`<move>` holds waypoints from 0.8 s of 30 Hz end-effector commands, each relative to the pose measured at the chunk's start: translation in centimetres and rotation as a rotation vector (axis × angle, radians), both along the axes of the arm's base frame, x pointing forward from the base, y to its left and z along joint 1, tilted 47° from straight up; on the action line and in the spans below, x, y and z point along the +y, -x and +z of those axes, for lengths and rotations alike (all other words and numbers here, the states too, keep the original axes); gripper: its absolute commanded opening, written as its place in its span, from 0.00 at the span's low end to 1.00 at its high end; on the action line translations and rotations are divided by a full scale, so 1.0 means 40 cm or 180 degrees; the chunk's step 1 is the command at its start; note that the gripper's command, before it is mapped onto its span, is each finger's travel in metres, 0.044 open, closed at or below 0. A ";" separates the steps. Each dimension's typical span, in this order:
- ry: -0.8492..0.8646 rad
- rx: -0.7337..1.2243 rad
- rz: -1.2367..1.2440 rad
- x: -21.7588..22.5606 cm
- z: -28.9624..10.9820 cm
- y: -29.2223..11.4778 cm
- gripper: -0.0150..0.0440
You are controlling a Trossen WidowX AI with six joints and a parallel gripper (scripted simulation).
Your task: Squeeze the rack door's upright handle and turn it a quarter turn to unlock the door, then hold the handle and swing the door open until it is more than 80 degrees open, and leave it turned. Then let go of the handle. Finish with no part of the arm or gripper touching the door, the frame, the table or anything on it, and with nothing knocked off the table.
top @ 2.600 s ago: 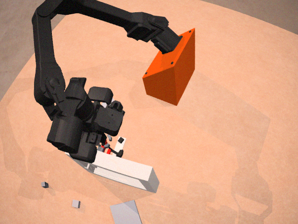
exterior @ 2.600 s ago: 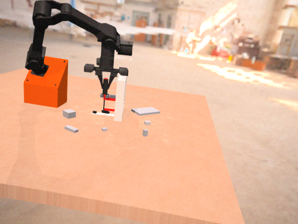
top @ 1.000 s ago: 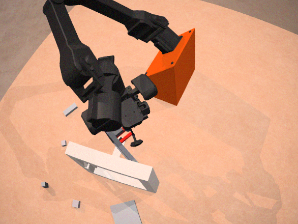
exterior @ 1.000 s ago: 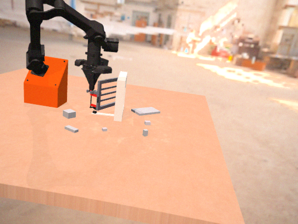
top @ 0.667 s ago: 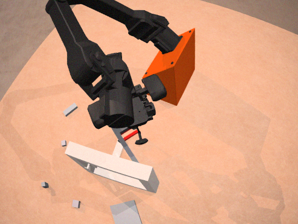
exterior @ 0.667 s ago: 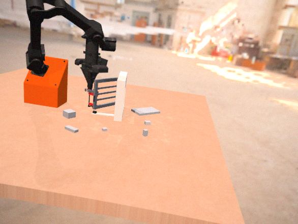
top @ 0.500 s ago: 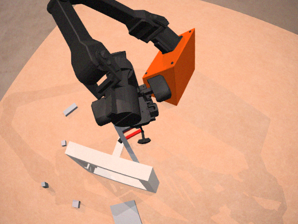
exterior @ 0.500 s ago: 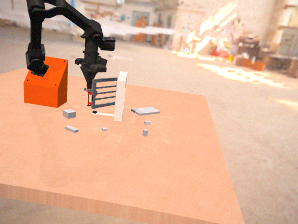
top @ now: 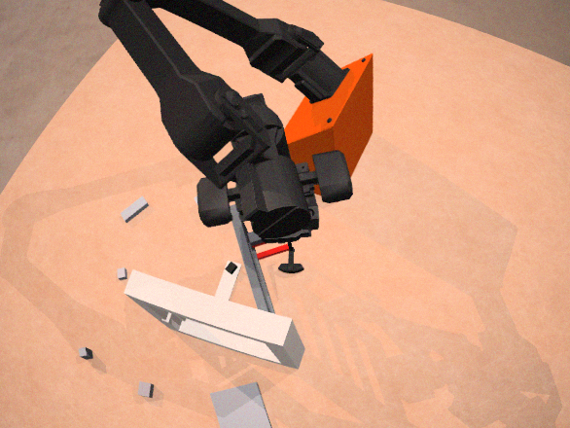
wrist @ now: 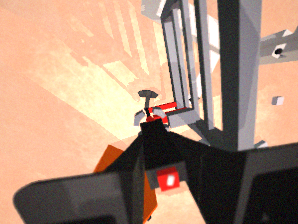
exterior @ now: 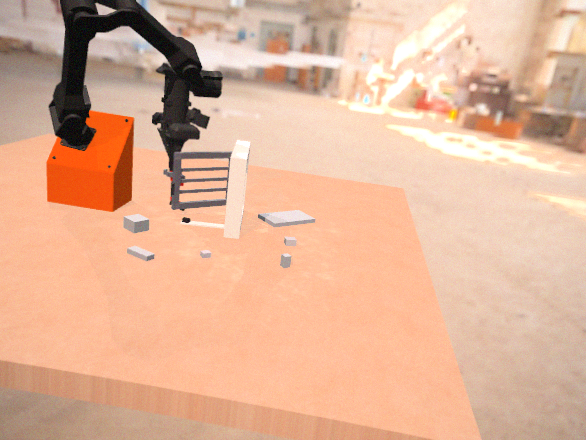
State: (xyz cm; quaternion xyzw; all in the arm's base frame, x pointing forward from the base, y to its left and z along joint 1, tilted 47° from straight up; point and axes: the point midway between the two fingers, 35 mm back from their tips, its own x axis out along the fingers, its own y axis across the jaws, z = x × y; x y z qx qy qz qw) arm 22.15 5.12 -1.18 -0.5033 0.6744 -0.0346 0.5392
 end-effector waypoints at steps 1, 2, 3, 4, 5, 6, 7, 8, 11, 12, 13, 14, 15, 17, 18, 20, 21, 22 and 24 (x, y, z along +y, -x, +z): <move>-0.0017 -0.0187 -0.0156 0.010 -0.012 0.005 0.27; -0.0022 -0.0221 -0.0189 0.013 -0.015 0.008 0.27; -0.0026 -0.0256 -0.0223 0.016 -0.019 0.010 0.27; -0.0031 -0.0290 -0.0256 0.020 -0.023 0.012 0.27; -0.0036 -0.0324 -0.0288 0.023 -0.027 0.014 0.27; -0.0040 -0.0357 -0.0321 0.026 -0.030 0.017 0.27; -0.0044 -0.0391 -0.0353 0.029 -0.034 0.019 0.27; -0.0049 -0.0424 -0.0385 0.033 -0.038 0.021 0.27; -0.0062 -0.0523 -0.0481 0.043 -0.049 0.026 0.27; -0.0067 -0.0555 -0.0512 0.046 -0.052 0.028 0.27; -0.0071 -0.0588 -0.0544 0.049 -0.056 0.030 0.27; -0.0076 -0.0620 -0.0575 0.053 -0.060 0.031 0.27; -0.0080 -0.0653 -0.0607 0.056 -0.063 0.032 0.27; -0.0090 -0.0721 -0.0673 0.063 -0.071 0.035 0.27; -0.0095 -0.0758 -0.0708 0.067 -0.075 0.037 0.27; -0.0104 -0.0829 -0.0778 0.075 -0.083 0.039 0.27; -0.0109 -0.0864 -0.0812 0.079 -0.087 0.040 0.27; -0.0114 -0.0900 -0.0846 0.083 -0.091 0.041 0.27; -0.0124 -0.0970 -0.0914 0.090 -0.099 0.043 0.27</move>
